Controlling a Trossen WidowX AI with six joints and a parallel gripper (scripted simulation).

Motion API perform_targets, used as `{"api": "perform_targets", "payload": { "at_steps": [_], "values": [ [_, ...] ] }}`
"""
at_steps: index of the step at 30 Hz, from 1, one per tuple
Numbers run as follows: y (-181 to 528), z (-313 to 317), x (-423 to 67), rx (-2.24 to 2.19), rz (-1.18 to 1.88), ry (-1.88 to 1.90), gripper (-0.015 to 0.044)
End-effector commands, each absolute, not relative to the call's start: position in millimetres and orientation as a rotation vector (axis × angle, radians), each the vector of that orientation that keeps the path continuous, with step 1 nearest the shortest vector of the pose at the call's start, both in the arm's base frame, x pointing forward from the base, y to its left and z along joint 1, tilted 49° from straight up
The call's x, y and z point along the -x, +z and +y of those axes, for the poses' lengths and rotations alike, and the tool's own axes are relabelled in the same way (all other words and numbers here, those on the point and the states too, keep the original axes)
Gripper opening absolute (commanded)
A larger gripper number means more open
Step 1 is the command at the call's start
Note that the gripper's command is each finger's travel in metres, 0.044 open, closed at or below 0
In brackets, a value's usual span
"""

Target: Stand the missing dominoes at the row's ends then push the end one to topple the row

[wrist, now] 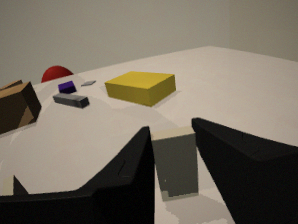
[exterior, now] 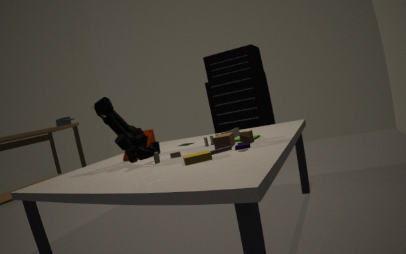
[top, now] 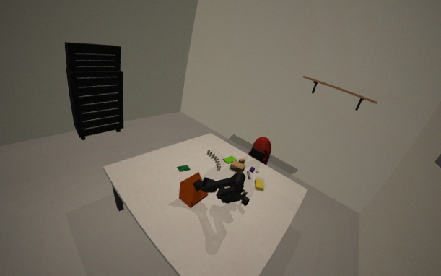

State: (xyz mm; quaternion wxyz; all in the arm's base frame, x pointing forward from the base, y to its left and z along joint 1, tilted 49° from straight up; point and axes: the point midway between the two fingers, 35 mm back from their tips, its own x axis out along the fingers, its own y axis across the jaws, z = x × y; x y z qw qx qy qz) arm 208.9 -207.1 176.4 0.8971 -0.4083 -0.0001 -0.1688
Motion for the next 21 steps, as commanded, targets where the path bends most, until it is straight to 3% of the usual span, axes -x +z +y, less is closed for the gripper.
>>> {"api": "perform_targets", "payload": {
  "at_steps": [1,3,16,21],
  "values": [
    [174.6,-207.7,-209.6,0.837,0.001,-0.343,0.0107],
    [174.6,-207.7,-209.6,0.837,0.001,-0.343,0.0107],
    [174.6,-207.7,-209.6,0.837,0.001,-0.343,0.0440],
    [180.3,-203.7,-210.8,0.838,0.000,-0.344,0.0440]
  ]
}}
